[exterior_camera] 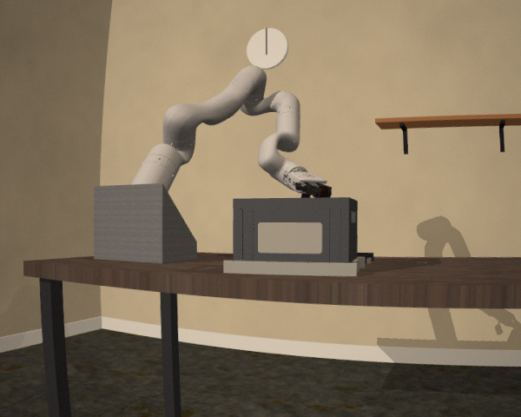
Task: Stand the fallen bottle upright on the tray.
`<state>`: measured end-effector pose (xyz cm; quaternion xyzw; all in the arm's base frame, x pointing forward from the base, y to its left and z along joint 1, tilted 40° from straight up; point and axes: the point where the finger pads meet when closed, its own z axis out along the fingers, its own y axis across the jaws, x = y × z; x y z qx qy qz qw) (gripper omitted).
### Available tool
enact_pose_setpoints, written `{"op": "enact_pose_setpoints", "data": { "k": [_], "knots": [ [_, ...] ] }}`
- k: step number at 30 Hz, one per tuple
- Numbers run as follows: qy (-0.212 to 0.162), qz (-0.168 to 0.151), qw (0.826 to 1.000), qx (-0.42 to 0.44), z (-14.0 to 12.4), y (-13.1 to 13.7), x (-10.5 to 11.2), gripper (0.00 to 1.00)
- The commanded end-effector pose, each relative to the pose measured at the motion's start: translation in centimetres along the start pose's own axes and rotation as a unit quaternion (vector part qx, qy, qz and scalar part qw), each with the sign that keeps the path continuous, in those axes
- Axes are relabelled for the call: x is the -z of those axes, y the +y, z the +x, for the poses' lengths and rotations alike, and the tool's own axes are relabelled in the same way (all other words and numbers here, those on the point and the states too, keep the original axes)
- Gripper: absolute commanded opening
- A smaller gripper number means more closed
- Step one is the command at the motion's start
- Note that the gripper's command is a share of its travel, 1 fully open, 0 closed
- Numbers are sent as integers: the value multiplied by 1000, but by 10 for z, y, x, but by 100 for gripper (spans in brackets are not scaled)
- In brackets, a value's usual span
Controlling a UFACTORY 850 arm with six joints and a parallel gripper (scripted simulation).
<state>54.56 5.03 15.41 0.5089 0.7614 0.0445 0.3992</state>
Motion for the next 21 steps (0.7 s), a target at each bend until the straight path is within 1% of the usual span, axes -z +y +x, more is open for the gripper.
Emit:
{"op": "enact_pose_setpoints", "data": {
  "k": [1,21],
  "knots": [
    [0,0,1000,0,0,0,0,0],
    [0,0,1000,0,6,0,-2,0]
  ]
}}
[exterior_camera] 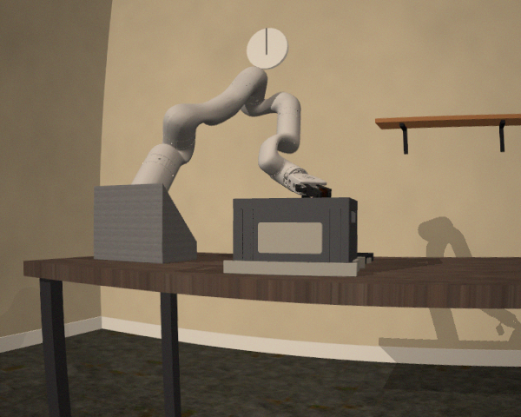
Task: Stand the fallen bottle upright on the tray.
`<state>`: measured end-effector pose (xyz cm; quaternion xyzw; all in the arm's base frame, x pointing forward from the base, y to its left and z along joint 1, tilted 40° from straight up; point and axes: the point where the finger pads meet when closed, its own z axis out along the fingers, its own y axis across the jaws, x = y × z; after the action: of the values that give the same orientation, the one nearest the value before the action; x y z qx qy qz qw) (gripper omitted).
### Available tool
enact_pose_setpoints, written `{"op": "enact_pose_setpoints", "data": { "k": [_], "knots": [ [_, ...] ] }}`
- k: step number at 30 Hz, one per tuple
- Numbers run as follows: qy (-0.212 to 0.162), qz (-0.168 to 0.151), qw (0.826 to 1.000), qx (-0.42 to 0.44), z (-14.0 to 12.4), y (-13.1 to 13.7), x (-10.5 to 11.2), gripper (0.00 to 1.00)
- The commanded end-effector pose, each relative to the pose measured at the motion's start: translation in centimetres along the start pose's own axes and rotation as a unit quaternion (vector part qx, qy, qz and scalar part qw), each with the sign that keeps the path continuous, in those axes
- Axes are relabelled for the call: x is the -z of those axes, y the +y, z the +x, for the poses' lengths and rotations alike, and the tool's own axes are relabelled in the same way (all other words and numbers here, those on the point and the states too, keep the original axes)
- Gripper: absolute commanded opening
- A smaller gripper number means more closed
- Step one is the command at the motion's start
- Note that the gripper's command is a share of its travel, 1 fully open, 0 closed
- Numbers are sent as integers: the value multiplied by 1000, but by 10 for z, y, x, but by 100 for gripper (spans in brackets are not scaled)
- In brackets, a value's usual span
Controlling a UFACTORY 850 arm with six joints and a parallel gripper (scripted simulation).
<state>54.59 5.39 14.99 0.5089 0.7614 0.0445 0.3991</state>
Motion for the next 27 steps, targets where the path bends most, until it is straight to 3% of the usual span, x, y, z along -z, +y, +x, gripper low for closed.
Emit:
{"op": "enact_pose_setpoints", "data": {
  "k": [1,27],
  "knots": [
    [-1,0,1000,0,1,0,-1,0],
    [-1,0,1000,0,26,1,-10,0]
  ]
}}
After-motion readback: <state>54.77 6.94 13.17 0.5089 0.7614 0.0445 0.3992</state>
